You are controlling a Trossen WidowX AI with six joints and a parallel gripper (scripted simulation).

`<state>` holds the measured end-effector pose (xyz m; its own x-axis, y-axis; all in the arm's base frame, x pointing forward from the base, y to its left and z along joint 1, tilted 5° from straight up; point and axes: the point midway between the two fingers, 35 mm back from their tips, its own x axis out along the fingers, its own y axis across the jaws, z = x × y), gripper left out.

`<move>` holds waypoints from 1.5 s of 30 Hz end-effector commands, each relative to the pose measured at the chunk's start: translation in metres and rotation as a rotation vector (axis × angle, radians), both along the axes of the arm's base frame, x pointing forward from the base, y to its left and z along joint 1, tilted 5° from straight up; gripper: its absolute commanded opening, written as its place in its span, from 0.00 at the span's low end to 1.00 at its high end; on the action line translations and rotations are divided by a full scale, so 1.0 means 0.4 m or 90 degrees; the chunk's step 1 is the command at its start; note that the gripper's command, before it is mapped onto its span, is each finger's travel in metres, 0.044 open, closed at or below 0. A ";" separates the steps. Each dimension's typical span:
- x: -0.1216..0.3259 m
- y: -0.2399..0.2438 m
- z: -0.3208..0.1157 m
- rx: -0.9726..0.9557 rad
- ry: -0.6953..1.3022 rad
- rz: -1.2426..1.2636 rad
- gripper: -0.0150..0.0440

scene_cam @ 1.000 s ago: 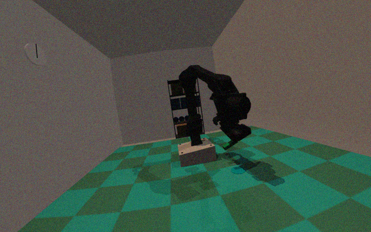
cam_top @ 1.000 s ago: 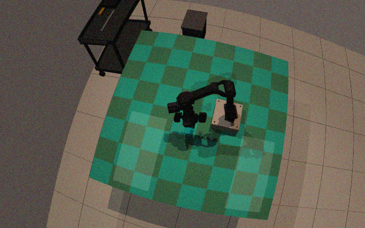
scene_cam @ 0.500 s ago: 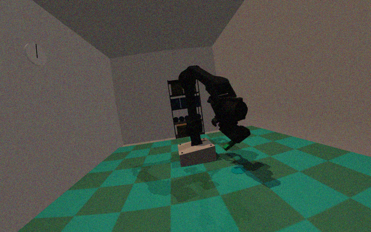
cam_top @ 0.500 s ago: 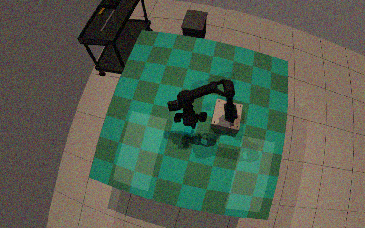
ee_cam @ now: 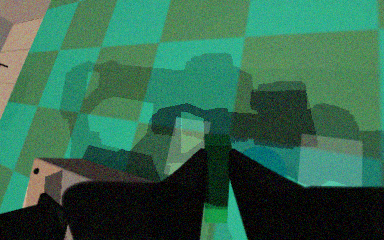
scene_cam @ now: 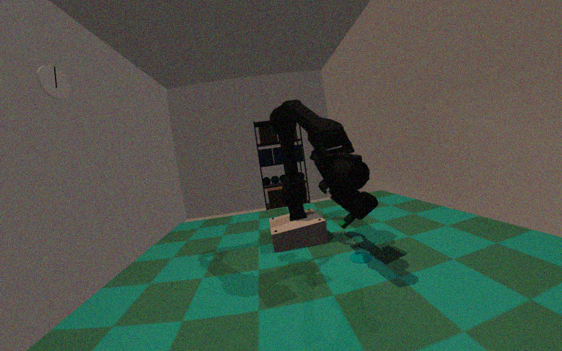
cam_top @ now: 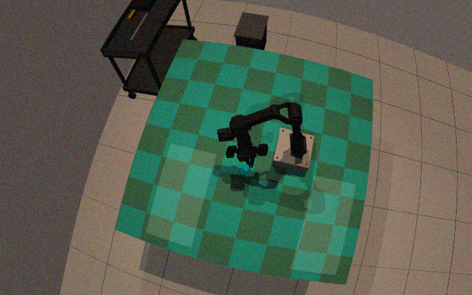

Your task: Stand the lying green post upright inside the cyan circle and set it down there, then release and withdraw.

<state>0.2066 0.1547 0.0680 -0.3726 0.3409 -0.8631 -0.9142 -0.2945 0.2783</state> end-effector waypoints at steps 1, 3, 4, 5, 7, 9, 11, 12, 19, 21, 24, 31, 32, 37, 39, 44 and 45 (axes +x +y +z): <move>-0.006 -0.003 -0.006 0.014 0.014 -0.001 0.29; -0.007 -0.004 -0.006 0.022 0.017 -0.002 0.29; -0.007 -0.004 -0.006 0.026 0.019 -0.002 0.29; -0.007 -0.004 -0.006 0.030 0.020 -0.002 0.29; -0.008 -0.004 -0.006 0.038 0.023 -0.003 0.29; -0.008 -0.005 -0.006 0.046 0.026 -0.004 0.29; -0.009 -0.005 -0.007 0.054 0.028 -0.005 0.29; -0.009 -0.005 -0.007 0.058 0.029 -0.005 0.29; -0.009 -0.006 -0.006 0.086 0.038 -0.009 0.29; -0.009 -0.006 -0.006 0.094 0.040 -0.010 0.29; -0.010 -0.006 -0.006 0.106 0.043 -0.012 0.29; -0.009 -0.007 -0.005 0.135 0.048 -0.017 0.29; -0.009 -0.007 -0.005 0.140 0.049 -0.018 0.29; -0.008 -0.008 -0.004 0.160 0.052 -0.023 0.29; -0.008 -0.008 -0.003 0.169 0.053 -0.024 0.29; -0.007 -0.009 -0.002 0.190 0.055 -0.029 0.29; -0.007 -0.010 -0.001 0.194 0.056 -0.030 0.29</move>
